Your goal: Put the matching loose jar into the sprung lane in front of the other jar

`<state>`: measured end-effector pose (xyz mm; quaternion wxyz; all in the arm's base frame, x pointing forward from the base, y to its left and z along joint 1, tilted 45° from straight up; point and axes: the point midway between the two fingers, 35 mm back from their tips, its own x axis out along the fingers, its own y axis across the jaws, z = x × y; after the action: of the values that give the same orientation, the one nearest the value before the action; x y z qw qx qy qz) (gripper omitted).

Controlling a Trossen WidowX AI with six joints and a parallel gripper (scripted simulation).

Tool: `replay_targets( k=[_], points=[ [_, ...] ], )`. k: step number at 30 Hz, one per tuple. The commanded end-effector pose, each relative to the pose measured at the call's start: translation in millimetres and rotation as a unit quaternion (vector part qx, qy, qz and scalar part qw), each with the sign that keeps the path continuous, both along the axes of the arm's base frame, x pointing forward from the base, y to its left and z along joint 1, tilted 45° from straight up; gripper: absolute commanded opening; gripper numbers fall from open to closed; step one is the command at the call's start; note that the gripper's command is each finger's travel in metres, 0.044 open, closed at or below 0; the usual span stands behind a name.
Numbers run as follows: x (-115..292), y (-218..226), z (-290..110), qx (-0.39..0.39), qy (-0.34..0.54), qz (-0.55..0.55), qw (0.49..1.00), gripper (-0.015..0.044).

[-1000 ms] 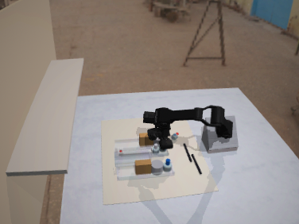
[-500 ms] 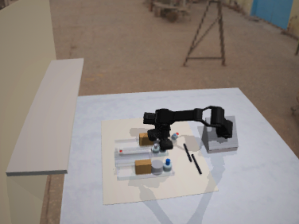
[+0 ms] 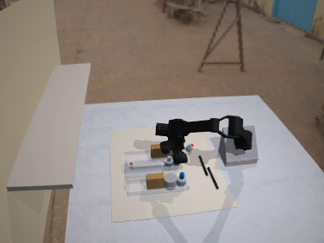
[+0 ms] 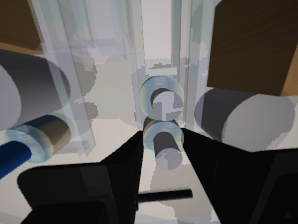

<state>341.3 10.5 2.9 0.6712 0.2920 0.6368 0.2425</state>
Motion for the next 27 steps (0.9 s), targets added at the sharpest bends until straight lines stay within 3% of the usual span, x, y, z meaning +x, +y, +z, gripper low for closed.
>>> replay_targets(
  k=[1, 27],
  points=[
    [2.2, 1.6, -0.6, 0.003, -0.005, -0.002, 1.0, 0.0],
    [-1.5, 3.3, -2.1, 0.003, -0.005, -0.002, 1.0, 0.0]
  ],
)
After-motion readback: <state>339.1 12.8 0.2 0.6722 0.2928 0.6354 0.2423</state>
